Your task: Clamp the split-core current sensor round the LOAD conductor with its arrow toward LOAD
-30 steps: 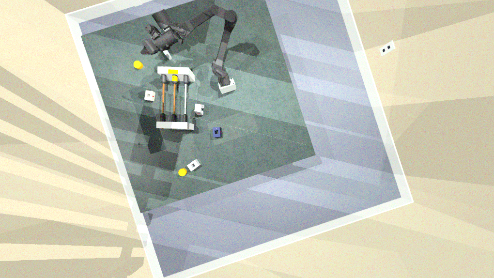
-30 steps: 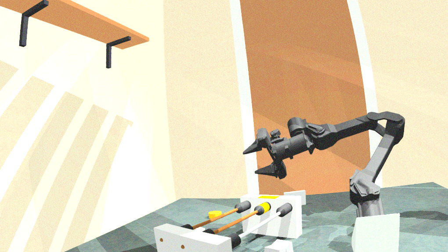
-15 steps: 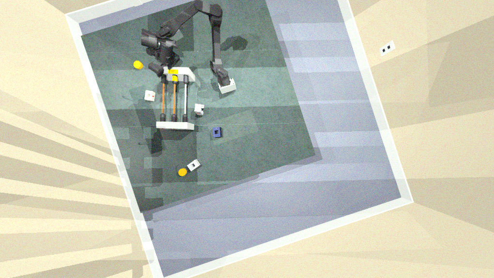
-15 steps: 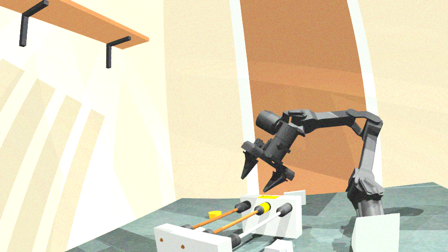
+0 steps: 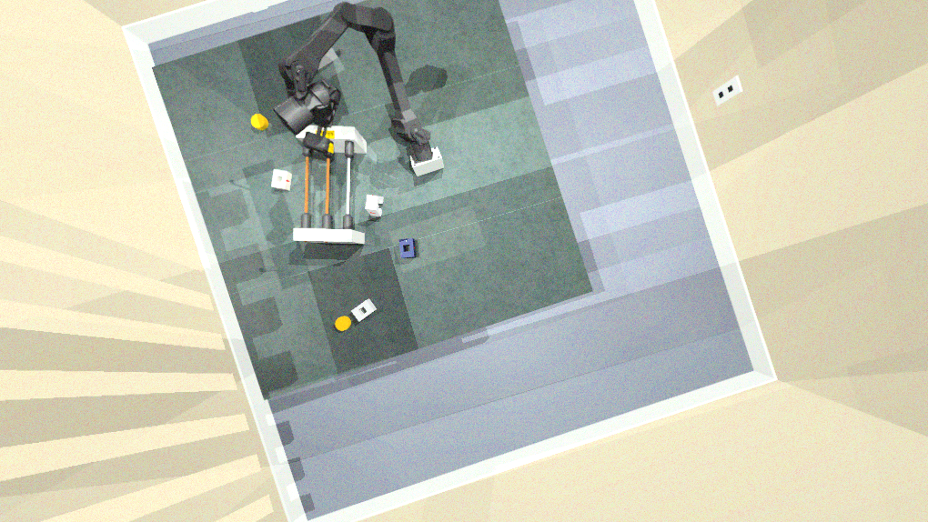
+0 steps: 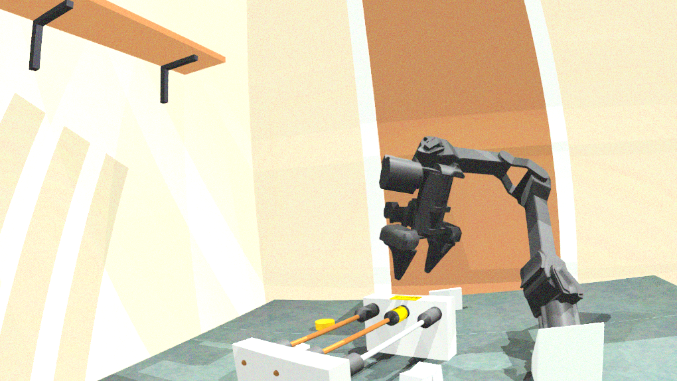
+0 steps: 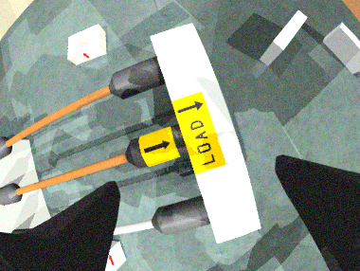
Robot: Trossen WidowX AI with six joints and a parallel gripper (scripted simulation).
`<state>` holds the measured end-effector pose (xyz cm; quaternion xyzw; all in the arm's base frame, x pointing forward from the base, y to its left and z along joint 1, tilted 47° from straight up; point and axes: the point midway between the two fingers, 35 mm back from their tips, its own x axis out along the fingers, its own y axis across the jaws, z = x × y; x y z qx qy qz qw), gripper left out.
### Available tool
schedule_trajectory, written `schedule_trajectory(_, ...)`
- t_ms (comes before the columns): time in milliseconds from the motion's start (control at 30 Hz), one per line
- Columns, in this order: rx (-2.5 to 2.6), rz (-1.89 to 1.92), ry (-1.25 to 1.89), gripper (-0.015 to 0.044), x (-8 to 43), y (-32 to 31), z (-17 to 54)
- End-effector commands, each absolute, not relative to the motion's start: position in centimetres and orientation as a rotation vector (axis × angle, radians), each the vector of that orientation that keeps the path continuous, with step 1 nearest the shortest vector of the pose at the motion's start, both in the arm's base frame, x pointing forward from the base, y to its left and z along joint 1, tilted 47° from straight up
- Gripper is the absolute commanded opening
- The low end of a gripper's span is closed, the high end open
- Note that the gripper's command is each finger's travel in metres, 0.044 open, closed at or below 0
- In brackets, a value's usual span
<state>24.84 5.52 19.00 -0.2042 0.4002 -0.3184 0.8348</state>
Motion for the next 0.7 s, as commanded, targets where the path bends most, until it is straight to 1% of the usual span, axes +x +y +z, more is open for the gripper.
schedule_trajectory(0,-0.495,-0.691,0.819,0.044,24.7,5.8,19.7)
schedule_trajectory(567,-0.495,-0.691,0.819,0.044,24.7,5.8,19.7)
schedule_trajectory(667,-0.48,-0.682,0.86,0.044,24.9,7.2,17.9)
